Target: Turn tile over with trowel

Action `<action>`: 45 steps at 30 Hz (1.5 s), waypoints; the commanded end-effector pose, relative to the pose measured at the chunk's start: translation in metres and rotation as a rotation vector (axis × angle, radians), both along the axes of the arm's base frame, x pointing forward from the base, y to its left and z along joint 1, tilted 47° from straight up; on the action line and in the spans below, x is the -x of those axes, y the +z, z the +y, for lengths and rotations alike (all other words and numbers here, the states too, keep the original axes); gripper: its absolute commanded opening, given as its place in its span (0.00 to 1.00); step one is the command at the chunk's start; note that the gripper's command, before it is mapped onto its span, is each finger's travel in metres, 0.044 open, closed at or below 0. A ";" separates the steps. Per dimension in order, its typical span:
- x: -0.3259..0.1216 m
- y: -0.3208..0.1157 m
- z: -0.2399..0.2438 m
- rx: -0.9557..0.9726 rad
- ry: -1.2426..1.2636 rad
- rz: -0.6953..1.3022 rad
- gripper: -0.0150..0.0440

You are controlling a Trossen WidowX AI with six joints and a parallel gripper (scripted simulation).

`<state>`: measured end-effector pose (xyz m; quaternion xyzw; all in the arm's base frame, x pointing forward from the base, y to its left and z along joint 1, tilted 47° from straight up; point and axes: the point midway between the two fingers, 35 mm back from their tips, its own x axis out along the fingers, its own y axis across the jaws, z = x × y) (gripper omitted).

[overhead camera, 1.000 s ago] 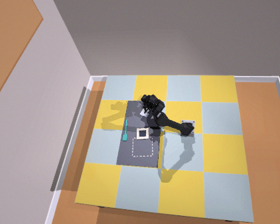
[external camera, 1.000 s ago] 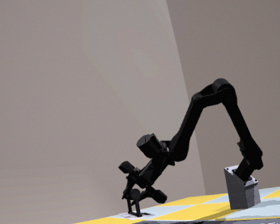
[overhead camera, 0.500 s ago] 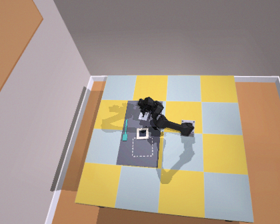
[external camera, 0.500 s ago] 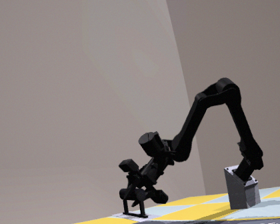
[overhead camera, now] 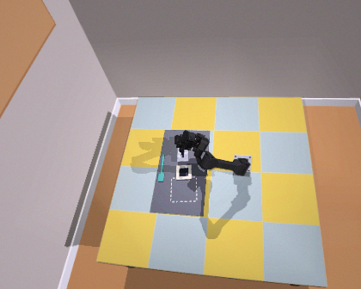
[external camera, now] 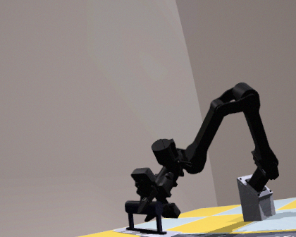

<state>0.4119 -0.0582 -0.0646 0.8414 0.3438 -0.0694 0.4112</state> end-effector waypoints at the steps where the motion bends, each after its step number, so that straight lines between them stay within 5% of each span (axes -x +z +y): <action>1: -0.001 0.003 -0.002 0.009 0.000 -0.020 0.25; 27: 0.007 -0.025 0.026 0.007 0.000 -0.020 0.25; 45: 0.010 -0.006 0.043 0.007 0.001 -0.018 0.25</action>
